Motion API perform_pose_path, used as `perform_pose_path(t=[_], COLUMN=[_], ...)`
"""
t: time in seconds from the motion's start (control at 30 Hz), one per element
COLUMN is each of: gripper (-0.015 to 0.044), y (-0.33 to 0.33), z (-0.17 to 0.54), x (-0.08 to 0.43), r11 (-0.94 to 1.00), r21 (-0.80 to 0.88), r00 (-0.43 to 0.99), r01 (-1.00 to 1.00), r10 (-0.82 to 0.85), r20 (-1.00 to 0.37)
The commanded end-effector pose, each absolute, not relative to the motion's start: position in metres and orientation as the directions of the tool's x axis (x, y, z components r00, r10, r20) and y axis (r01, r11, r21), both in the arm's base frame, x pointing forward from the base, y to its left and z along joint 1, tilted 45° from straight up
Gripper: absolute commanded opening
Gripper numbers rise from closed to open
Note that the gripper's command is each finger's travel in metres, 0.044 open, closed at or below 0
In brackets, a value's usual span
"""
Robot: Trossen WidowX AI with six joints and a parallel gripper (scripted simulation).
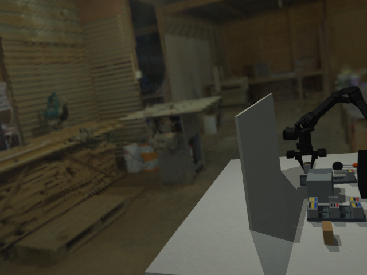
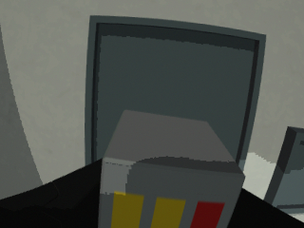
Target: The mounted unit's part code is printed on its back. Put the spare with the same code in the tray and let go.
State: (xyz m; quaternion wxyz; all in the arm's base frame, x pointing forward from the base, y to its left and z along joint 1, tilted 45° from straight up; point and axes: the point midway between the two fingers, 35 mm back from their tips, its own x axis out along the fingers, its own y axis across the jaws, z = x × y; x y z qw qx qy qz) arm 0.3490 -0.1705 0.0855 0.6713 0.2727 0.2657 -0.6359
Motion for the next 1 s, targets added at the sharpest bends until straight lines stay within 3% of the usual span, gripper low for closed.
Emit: perform_pose_path(t=[0.0,0.97], gripper=[0.0000,0.0000], y=[-0.173,-0.196], z=[0.079,0.060], x=[0.348,0.343], r11=[0.044,0.045], r21=[0.017,0.015], r00=[0.043,0.042], r01=[0.999,0.999], r10=[-0.704,-0.711], r20=[-0.709,-0.702])
